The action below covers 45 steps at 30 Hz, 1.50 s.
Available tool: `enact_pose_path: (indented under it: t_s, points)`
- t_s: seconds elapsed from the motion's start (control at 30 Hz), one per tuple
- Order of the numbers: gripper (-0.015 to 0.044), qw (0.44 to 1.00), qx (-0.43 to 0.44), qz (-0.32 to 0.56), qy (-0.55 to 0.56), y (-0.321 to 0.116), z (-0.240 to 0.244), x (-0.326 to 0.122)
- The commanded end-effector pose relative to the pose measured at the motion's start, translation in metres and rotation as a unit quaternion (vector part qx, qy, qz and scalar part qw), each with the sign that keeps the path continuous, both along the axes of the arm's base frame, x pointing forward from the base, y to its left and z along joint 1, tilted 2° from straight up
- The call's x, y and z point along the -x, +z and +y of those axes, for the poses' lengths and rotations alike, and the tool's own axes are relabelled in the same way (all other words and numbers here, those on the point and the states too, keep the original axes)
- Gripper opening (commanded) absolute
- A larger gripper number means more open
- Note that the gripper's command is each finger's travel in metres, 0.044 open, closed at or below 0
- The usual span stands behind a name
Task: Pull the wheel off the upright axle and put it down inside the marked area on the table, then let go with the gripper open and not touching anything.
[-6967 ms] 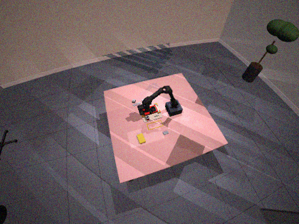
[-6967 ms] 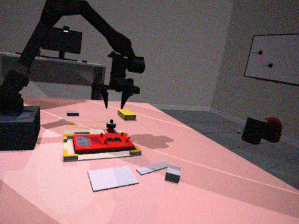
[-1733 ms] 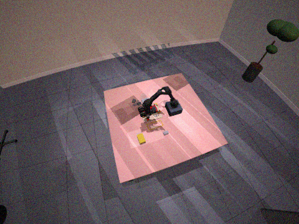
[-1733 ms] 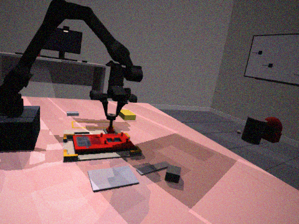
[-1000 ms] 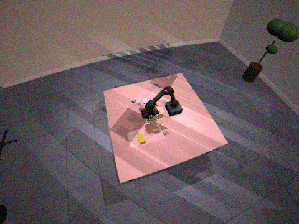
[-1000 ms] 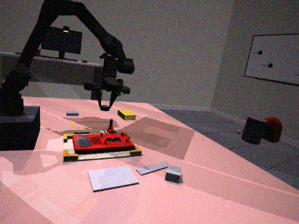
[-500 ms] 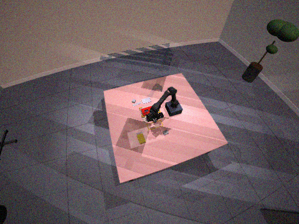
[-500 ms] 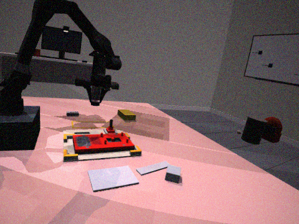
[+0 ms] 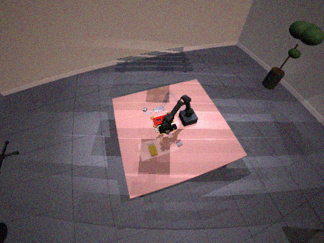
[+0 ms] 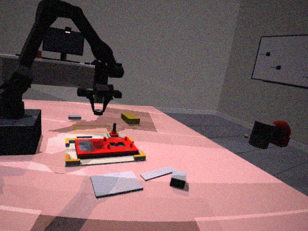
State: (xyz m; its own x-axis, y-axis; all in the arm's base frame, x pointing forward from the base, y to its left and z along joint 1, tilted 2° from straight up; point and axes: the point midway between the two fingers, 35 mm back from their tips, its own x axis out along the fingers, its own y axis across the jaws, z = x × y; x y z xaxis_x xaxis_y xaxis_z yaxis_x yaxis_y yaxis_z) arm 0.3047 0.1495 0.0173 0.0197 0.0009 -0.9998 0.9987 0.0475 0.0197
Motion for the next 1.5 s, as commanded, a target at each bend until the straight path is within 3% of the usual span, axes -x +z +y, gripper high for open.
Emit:
enact_pose_path:
  t_s: [0.0,0.23,0.5,0.87,1.1,1.27,1.47]
  points:
    - [0.0,1.0,0.003,0.009,-0.003,-0.029,-0.001,0.003]
    - [0.0,1.0,0.003,0.009,-0.003,-0.071,-0.002,0.006]
    - [0.0,1.0,0.003,0.009,-0.003,-0.072,-0.003,0.006]
    - [0.0289,1.0,0.004,0.008,0.0,-0.065,-0.002,0.005]
    - [0.03,1.0,0.003,0.009,-0.003,-0.01,-0.002,0.005]
    - [0.03,1.0,0.003,0.009,-0.003,-0.008,-0.002,0.005]
    - [0.044,1.0,0.004,0.01,-0.001,0.013,-0.019,0.039]
